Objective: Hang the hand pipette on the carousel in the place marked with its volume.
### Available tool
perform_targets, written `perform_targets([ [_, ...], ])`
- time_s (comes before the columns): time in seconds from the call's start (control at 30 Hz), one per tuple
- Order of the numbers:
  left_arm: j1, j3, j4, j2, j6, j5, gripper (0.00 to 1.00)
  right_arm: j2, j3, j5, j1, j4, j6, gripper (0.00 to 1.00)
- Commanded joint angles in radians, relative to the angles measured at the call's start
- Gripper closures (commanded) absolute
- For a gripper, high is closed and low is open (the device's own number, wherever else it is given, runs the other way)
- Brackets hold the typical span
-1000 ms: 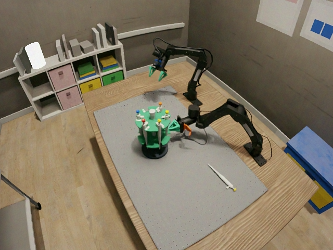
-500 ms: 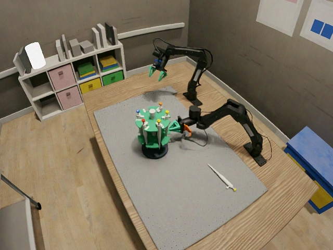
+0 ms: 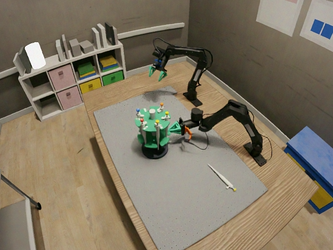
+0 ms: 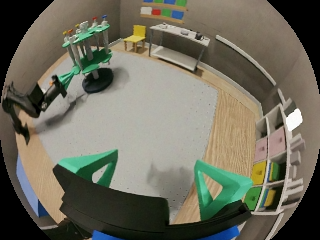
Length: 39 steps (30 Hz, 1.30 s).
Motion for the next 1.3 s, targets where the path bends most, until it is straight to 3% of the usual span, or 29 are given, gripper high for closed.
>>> perform_targets([
  [0.0,0.016,0.023,0.004,-0.043,0.018,0.029,1.00,0.010,0.010,-0.023,-0.011,0.009,-0.011,0.00],
  [1.13,0.016,0.023,0.004,-0.043,0.018,0.029,1.00,0.010,0.010,-0.023,-0.011,0.009,-0.011,0.00],
  [1.17,0.028,-0.038,0.029,-0.054,0.017,0.074,1.00,0.010,0.010,-0.023,-0.011,0.009,-0.011,0.00],
  [1.27,0.041,-0.063,0.041,-0.067,0.017,0.122,1.00,0.010,0.010,-0.023,-0.011,0.009,-0.011,0.00],
])
